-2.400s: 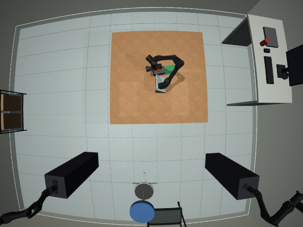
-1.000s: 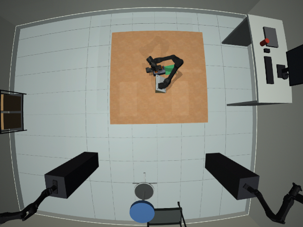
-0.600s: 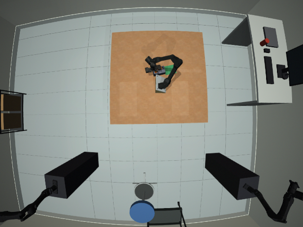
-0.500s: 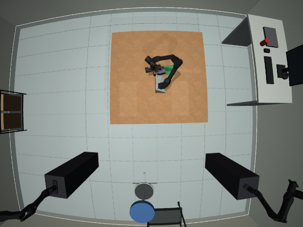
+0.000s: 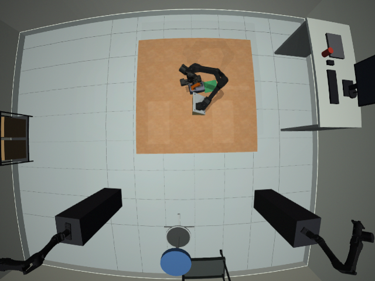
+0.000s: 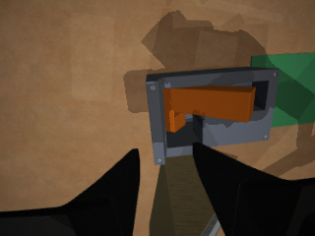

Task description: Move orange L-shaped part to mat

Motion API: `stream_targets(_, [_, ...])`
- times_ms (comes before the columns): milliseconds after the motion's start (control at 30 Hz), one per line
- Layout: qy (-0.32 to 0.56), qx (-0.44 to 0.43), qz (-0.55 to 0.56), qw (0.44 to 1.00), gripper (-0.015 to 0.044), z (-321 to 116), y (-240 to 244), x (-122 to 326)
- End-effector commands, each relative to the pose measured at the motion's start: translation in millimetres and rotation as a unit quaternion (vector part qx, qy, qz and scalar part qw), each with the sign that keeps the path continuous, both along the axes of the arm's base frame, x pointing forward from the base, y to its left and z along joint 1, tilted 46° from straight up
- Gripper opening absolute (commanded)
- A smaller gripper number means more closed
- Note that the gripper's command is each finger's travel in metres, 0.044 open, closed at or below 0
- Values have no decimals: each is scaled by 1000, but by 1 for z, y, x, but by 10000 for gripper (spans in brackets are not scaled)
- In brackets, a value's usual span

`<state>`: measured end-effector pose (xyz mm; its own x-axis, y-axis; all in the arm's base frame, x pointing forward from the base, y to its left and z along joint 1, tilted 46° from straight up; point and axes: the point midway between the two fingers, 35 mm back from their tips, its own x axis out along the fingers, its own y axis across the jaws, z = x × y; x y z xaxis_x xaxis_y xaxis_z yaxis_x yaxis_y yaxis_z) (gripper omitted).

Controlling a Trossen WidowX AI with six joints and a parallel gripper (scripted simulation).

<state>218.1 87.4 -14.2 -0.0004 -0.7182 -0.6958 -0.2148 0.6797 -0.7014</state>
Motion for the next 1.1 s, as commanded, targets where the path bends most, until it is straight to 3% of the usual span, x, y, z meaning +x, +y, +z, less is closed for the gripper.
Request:
stream_targets(0, [0, 0, 0, 1000, 180, 0, 0, 0])
stream_targets(733, [0, 0, 0, 1000, 180, 0, 0, 0])
stream_targets(767, [-6, 0, -6, 1000, 206, 0, -1, 0])
stream_targets(867, [-62, 1, -61, 996, 280, 6, -5, 4])
stream_targets(1067, [-273, 2, -266, 925, 280, 26, -22, 16])
